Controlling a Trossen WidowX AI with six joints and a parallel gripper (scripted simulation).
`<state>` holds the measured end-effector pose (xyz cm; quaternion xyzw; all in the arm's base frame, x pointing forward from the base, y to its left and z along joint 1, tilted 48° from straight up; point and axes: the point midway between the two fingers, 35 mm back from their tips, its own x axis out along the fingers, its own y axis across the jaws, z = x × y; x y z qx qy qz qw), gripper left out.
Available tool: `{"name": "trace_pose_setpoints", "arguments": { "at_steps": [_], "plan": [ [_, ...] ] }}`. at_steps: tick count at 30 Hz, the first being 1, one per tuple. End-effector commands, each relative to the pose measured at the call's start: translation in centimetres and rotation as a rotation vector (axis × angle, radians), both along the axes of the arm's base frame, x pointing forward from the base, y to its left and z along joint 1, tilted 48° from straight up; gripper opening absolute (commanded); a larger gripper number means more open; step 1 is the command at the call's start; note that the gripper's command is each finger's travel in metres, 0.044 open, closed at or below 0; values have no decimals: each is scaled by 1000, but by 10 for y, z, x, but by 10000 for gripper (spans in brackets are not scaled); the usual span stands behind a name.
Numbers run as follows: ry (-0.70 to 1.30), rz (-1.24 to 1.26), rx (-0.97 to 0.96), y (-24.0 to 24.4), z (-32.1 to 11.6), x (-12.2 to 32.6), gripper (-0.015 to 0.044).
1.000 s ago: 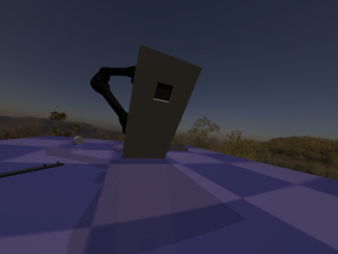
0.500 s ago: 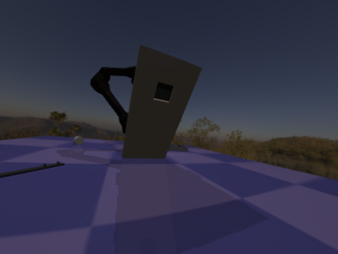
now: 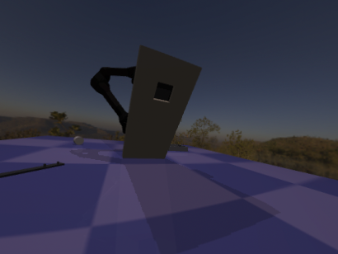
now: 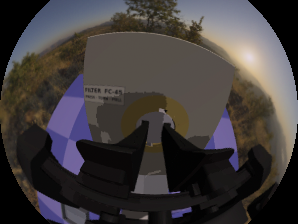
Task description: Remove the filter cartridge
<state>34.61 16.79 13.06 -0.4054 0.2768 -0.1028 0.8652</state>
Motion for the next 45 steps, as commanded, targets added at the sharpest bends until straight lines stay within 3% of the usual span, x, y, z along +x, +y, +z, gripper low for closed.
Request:
{"name": "trace_pose_setpoints", "arguments": {
  "at_steps": [1,45],
  "plan": [
    [0,-2,3,-1,0,1,0],
    [589,578,-1191,-4,-4,8,0]
  ]
}}
